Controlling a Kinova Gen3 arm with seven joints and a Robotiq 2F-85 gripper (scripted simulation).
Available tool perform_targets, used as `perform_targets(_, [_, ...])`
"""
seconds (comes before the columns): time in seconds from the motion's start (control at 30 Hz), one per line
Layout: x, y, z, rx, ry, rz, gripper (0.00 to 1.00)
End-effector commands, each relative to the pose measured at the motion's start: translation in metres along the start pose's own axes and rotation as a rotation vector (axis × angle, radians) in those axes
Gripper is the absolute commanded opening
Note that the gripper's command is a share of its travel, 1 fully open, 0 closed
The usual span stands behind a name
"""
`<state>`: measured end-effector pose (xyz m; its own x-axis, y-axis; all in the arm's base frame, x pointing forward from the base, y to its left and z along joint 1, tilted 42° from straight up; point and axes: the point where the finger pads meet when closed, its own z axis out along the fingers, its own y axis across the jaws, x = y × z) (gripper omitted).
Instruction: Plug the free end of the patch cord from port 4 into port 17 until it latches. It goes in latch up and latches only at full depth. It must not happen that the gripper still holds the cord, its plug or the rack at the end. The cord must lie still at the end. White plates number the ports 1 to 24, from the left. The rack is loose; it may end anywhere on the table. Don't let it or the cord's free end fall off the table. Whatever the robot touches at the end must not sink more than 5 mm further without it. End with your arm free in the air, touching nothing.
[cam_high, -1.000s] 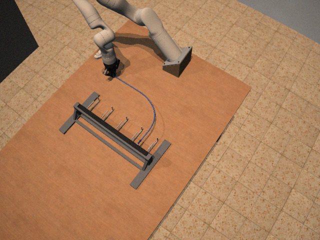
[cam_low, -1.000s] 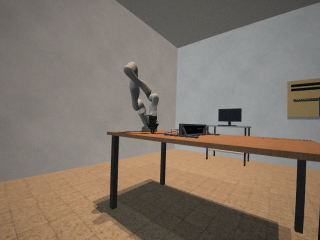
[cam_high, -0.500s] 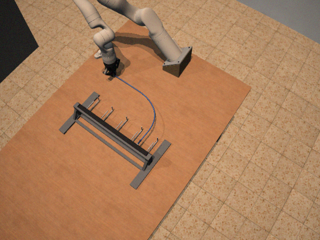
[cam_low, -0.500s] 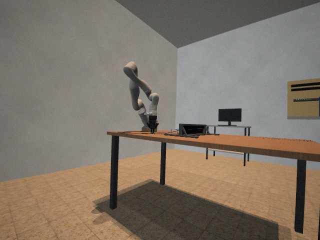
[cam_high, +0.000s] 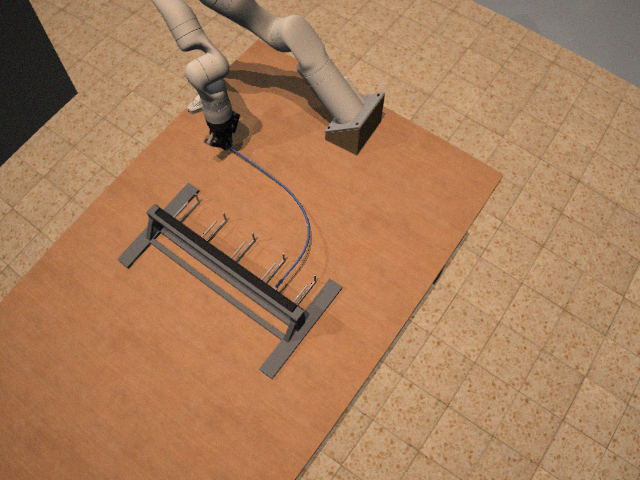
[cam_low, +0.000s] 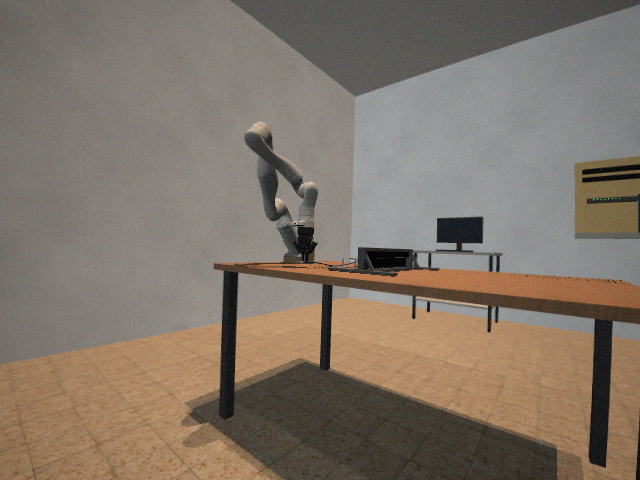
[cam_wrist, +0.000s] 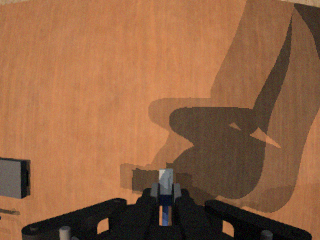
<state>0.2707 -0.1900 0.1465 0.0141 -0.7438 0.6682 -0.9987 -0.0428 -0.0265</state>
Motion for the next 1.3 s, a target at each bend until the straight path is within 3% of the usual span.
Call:
perform_targets(0.0, [0.001,-0.004,-0.007,0.013,0.0,0.003,0.0])
perform_targets(0.67, [0.001,-0.003,-0.034,0.013,0.0,0.004,0.0])
perform_targets(1.27, [0.001,-0.003,-0.037,0.014,0.0,0.003,0.0])
